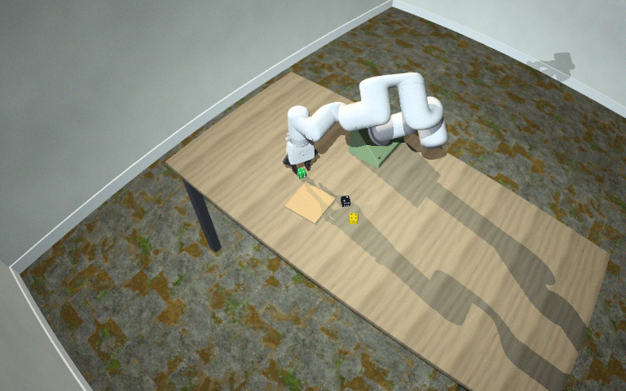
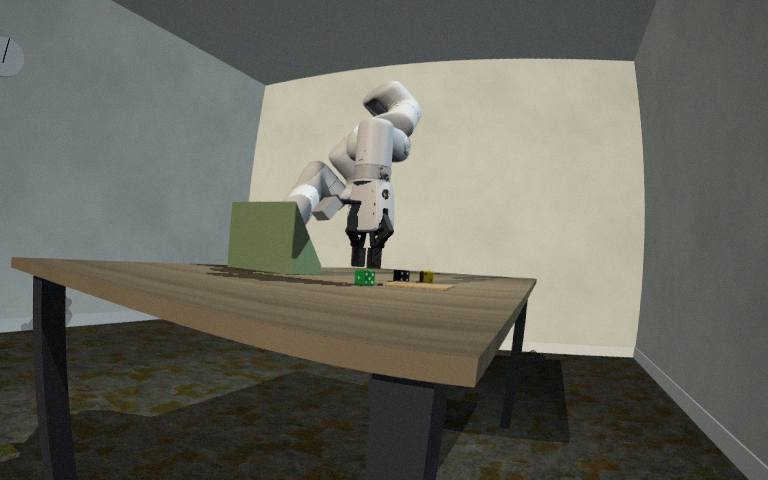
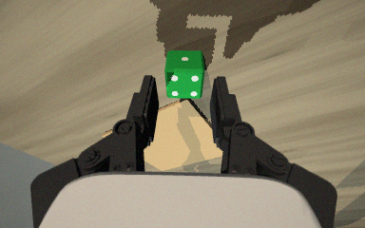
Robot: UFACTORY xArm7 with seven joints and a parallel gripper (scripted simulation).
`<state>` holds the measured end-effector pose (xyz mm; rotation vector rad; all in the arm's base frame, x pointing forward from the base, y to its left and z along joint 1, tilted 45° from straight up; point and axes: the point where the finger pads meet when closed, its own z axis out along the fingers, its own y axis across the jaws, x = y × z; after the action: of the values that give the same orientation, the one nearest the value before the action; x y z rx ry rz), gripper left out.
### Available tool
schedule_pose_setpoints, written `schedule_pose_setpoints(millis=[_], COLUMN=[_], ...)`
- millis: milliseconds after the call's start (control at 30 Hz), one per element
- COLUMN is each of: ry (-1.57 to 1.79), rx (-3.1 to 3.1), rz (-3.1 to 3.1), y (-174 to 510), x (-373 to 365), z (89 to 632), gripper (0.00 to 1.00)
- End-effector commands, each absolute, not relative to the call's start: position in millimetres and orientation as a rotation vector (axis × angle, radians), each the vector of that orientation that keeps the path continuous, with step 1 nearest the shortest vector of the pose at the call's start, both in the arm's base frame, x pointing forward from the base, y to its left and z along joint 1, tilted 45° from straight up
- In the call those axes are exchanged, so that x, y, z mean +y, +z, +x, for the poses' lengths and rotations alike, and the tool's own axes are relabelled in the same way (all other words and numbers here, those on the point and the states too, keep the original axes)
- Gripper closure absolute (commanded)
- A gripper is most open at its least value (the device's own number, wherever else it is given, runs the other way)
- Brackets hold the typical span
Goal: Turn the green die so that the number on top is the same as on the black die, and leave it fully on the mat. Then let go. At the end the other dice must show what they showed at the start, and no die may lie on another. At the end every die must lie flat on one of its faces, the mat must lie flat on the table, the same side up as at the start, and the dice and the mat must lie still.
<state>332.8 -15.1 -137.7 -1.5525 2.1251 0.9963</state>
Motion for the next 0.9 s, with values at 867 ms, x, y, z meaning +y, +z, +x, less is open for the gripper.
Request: schedule_pose_setpoints(millis=[867], ry=[0.990], rx=[2.127], rz=[-1.551], y=[-160], x=[5], z=[330], gripper=[0.53])
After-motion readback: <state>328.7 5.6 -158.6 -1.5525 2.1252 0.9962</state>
